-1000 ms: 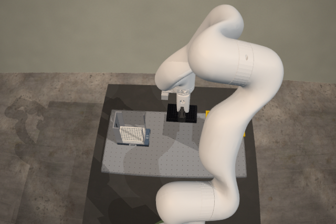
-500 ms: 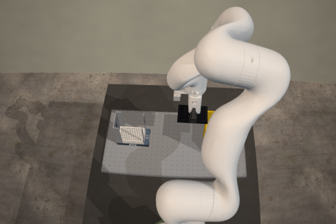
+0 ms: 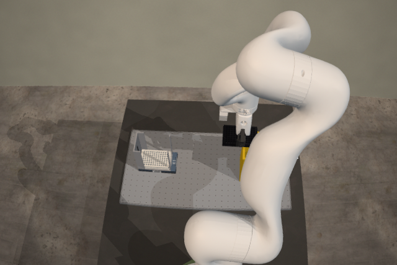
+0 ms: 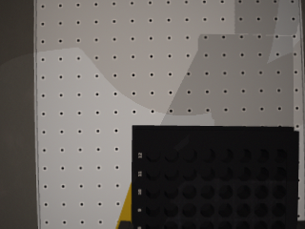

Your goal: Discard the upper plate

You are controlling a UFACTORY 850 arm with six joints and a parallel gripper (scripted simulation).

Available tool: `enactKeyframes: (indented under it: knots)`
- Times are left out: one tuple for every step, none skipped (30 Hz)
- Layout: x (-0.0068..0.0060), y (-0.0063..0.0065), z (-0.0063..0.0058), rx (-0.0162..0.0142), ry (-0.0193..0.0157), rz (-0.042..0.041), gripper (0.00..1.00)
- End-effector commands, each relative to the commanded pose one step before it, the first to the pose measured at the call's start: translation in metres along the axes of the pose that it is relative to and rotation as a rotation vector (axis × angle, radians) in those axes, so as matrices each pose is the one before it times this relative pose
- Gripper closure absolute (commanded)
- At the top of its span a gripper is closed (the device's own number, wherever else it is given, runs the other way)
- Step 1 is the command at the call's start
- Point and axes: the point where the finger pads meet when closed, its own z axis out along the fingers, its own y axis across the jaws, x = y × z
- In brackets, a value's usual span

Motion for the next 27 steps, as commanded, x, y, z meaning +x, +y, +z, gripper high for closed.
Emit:
enactKeyframes:
  knots:
    - [-0.00701,0.00089,-0.00038,-0.00121,0.00144,-0.00023,1.00]
    - [-0.00335,-0.00002,0.00012,0.00001,0.00000,0.00000,1.00]
    - [-0.00333,-0.00003,0.00014,0.00000,-0.00002,0.00000,1.00]
    - [-0.00333,-0.00003,0.00014,0.00000,-0.00002,0.00000,1.00]
    - [-0.00333,-0.00003,0.00013,0.00000,-0.00001,0.00000,1.00]
    - [-0.00333,-0.00003,0.00013,0.00000,-0.00001,0.00000,1.00]
    - [-0.00333,-0.00003,0.00013,0.00000,-0.00001,0.00000,1.00]
    - [-0.00333,-0.00003,0.00013,0.00000,-0.00001,0.00000,1.00]
    - [-0.00333,-0.00003,0.00013,0.00000,-0.00001,0.00000,1.00]
    - [-0.00333,-0.00003,0.00013,0.00000,-0.00001,0.00000,1.00]
    - [-0.00333,-0.00003,0.00013,0.00000,-0.00001,0.00000,1.00]
    - [-0.00333,-0.00003,0.00013,0.00000,-0.00001,0.00000,1.00]
    - [-0.00333,-0.00003,0.00013,0.00000,-0.00001,0.00000,1.00]
    - [-0.00333,-0.00003,0.00013,0.00000,-0.00001,0.00000,1.00]
    - [-0.00334,-0.00003,0.00013,0.00000,-0.00001,0.00000,1.00]
    - [-0.00334,-0.00003,0.00013,0.00000,-0.00001,0.00000,1.00]
    - [0.00000,0.00000,0.00000,0.00000,0.00000,0.00000,1.00]
    - [0.00000,0.00000,0.00000,0.00000,0.00000,0.00000,1.00]
    - [-0.00335,-0.00002,0.00012,0.00001,0.00000,0.00000,1.00]
    - [-0.00333,-0.00003,0.00014,0.00000,-0.00002,0.00000,1.00]
    - [-0.00333,-0.00003,0.00013,0.00000,-0.00002,0.00000,1.00]
    - [-0.00333,-0.00003,0.00013,0.00000,-0.00001,0.00000,1.00]
    - [-0.00333,-0.00003,0.00013,0.00000,-0.00001,0.00000,1.00]
    - [-0.00333,-0.00003,0.00013,0.00000,-0.00001,0.00000,1.00]
    - [-0.00333,-0.00003,0.00013,0.00000,-0.00001,0.00000,1.00]
    - [-0.00333,-0.00003,0.00013,0.00000,-0.00001,0.00000,1.00]
    - [-0.00333,-0.00003,0.00013,0.00000,-0.00001,0.00000,1.00]
